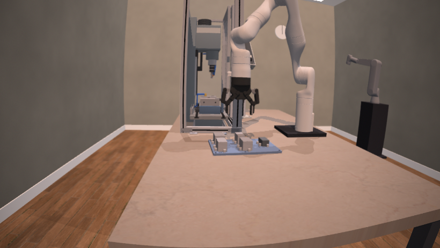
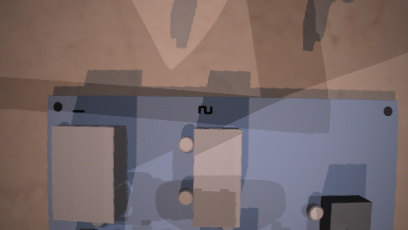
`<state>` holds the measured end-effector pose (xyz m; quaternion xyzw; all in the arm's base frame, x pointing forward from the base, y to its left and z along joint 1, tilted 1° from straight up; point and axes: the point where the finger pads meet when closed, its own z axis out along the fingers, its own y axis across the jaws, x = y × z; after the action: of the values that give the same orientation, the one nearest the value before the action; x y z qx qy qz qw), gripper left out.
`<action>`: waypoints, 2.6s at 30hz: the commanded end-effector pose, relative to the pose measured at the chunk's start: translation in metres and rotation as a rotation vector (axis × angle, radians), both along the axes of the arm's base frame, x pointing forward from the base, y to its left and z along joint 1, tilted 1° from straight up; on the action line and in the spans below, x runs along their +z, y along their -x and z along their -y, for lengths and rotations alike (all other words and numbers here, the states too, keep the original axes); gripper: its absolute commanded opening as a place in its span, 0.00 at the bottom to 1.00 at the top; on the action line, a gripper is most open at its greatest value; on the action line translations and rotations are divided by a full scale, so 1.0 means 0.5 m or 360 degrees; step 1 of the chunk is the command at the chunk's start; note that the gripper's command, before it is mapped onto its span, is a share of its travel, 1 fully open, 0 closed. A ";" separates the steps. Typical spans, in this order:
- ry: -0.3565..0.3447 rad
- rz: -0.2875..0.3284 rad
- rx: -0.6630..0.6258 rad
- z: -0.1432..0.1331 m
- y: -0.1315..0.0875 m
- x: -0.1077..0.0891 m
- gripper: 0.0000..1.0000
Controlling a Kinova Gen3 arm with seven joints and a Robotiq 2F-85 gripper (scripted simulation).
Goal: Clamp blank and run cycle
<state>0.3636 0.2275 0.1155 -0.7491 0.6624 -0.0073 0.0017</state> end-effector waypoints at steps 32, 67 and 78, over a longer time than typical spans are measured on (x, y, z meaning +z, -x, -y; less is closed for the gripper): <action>-0.0002 0.0003 0.0000 0.020 -0.158 0.013 1.00; -0.0002 0.0003 0.0000 0.021 -0.160 -0.107 1.00; -0.0002 0.0003 0.0000 0.021 -0.160 -0.127 1.00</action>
<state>0.4429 0.2165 0.0513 -0.7491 0.6624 -0.0073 0.0017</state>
